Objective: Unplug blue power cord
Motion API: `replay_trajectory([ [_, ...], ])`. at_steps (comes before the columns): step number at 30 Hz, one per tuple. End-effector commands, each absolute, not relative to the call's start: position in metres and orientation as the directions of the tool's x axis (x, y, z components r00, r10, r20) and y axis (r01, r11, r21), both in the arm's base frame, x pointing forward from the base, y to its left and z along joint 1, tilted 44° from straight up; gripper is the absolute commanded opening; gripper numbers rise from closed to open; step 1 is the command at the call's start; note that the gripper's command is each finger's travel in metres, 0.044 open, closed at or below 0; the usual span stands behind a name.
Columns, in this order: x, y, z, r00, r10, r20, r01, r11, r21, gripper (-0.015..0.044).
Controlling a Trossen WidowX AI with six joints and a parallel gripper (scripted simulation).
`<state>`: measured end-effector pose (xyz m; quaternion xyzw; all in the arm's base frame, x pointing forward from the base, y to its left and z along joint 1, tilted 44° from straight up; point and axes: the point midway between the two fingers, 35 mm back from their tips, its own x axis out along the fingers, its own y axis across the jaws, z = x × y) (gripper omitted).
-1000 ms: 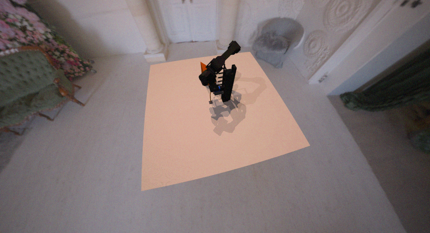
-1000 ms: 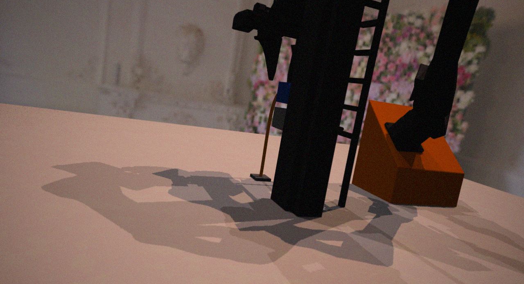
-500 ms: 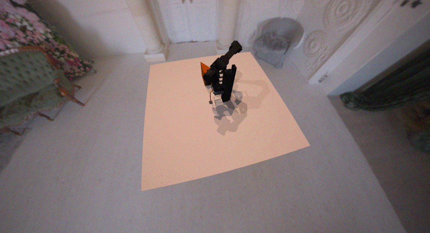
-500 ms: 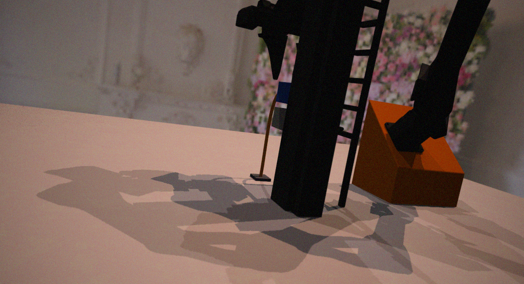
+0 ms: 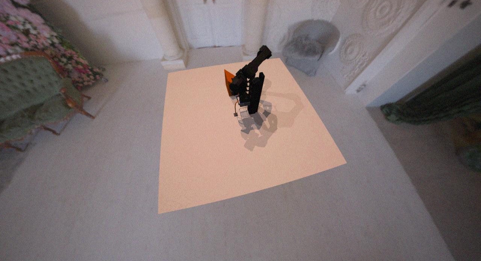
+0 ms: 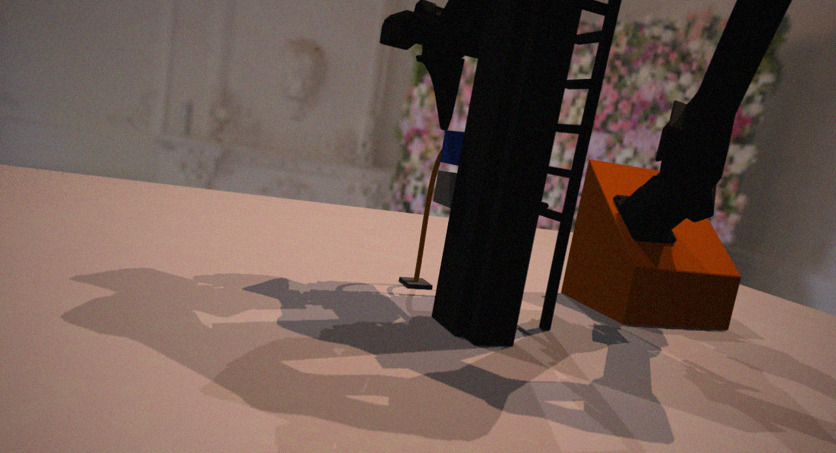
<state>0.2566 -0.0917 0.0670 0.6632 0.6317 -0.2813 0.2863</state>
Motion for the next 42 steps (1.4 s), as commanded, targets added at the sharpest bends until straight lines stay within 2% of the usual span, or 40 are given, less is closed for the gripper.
replay_trajectory([
  [1,0.256,-0.086,0.063,0.044,0.682,-0.73,0.999,-0.043,0.021,0.016],
  [9,0.256,-0.083,0.06,0.044,0.682,-0.73,0.999,-0.043,0.021,0.016],
  [13,0.257,-0.086,0.061,0.043,0.678,-0.734,0.999,-0.037,0.024,0.0055],
  [21,0.257,-0.086,0.061,0.043,0.678,-0.734,0.999,-0.037,0.024,0.0002],
  [42,0.259,-0.109,0.043,0.044,0.677,-0.735,0.999,-0.04,0.023,0.0],
])
